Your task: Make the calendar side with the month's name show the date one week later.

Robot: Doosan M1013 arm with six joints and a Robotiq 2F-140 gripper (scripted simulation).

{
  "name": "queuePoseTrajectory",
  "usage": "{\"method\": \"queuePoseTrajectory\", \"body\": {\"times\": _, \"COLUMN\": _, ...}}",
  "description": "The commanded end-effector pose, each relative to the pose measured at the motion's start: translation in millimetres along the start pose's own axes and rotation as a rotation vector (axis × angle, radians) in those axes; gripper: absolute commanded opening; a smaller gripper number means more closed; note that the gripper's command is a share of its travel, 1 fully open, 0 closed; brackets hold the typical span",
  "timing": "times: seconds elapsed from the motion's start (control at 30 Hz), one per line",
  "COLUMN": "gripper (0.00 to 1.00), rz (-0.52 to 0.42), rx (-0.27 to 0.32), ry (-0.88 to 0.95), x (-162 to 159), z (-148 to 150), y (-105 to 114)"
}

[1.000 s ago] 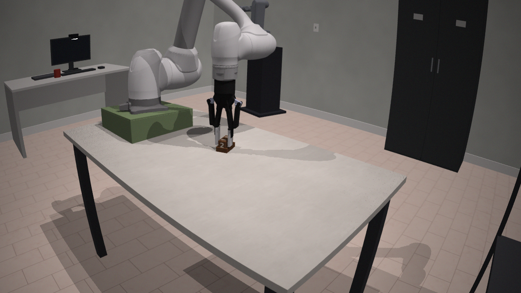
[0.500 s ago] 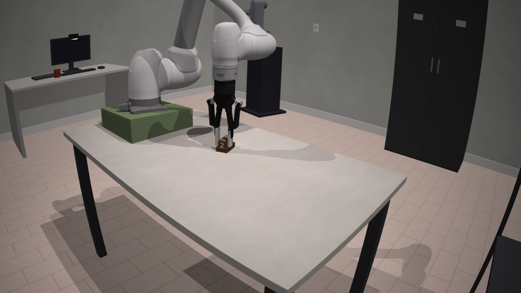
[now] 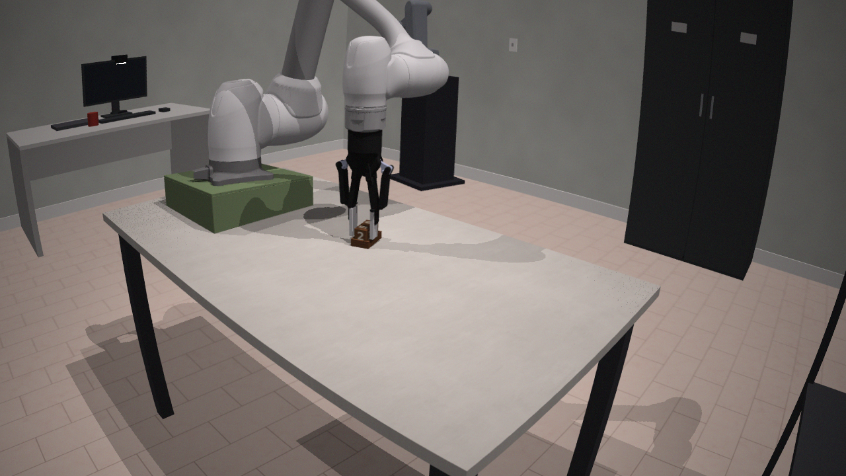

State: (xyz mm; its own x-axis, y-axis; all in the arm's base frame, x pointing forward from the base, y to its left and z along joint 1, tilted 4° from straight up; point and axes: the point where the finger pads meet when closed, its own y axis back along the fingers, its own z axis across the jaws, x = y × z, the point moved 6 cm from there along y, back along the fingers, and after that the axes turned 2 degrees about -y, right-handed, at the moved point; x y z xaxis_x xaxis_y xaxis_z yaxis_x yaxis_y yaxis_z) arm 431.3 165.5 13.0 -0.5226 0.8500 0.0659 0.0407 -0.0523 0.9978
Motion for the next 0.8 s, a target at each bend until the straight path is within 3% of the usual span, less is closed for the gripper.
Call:
{"method": "queuePoseTrajectory", "body": {"times": 0.0, "gripper": 0.36, "rz": 0.000, "rx": 0.000, "ry": 0.000, "x": 0.0, "z": 0.0, "y": 0.1}}
{"method": "queuePoseTrajectory", "body": {"times": 0.2, "gripper": 0.36, "rz": 0.000, "rx": 0.000, "ry": 0.000, "x": 0.0, "z": 0.0, "y": 0.1}}
{"method": "queuePoseTrajectory", "body": {"times": 0.23, "gripper": 0.25, "rz": 0.000, "rx": 0.000, "ry": 0.000, "x": 0.0, "z": 0.0, "y": 0.1}}
{"method": "queuePoseTrajectory", "body": {"times": 0.77, "gripper": 0.25, "rz": 0.000, "rx": 0.000, "ry": 0.000, "x": 0.0, "z": 0.0, "y": 0.1}}
